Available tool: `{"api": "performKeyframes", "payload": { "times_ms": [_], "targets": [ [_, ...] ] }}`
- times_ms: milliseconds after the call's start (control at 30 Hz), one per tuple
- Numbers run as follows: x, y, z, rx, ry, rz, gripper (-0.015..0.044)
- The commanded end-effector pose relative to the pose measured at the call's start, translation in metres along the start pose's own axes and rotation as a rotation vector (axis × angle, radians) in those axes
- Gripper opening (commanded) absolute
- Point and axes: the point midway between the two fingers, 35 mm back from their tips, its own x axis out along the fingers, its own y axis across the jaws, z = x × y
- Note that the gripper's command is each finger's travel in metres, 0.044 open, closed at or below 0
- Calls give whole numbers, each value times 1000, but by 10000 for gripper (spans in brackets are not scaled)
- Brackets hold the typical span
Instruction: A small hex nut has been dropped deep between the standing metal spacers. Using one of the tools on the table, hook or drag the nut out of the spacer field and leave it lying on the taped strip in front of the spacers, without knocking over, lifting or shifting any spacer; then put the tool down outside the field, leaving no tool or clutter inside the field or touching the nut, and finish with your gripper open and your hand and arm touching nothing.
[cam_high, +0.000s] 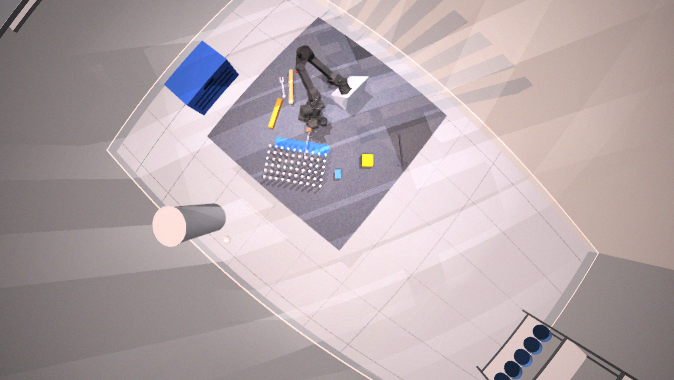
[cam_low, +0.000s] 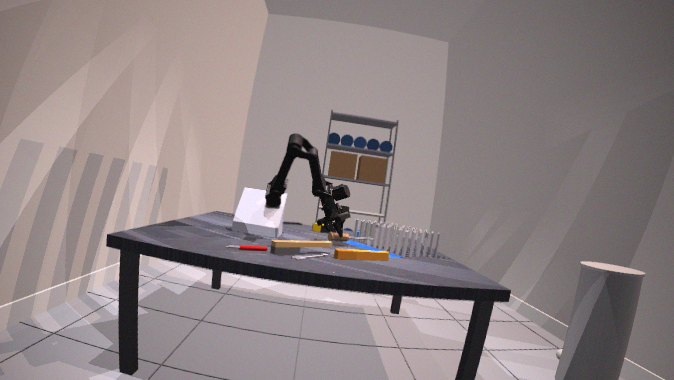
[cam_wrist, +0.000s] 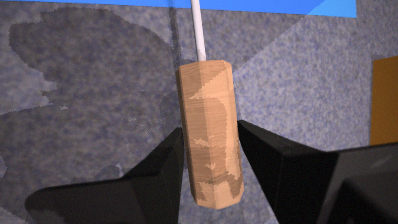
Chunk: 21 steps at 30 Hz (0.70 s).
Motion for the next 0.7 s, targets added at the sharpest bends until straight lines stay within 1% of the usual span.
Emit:
{"api": "performKeyframes", "payload": {
  "times_ms": [0, 667],
  "targets": [
    [1, -1, 5, 4, -4, -3, 0],
    [5, -1, 18, 5, -5, -4, 0]
  ]
}}
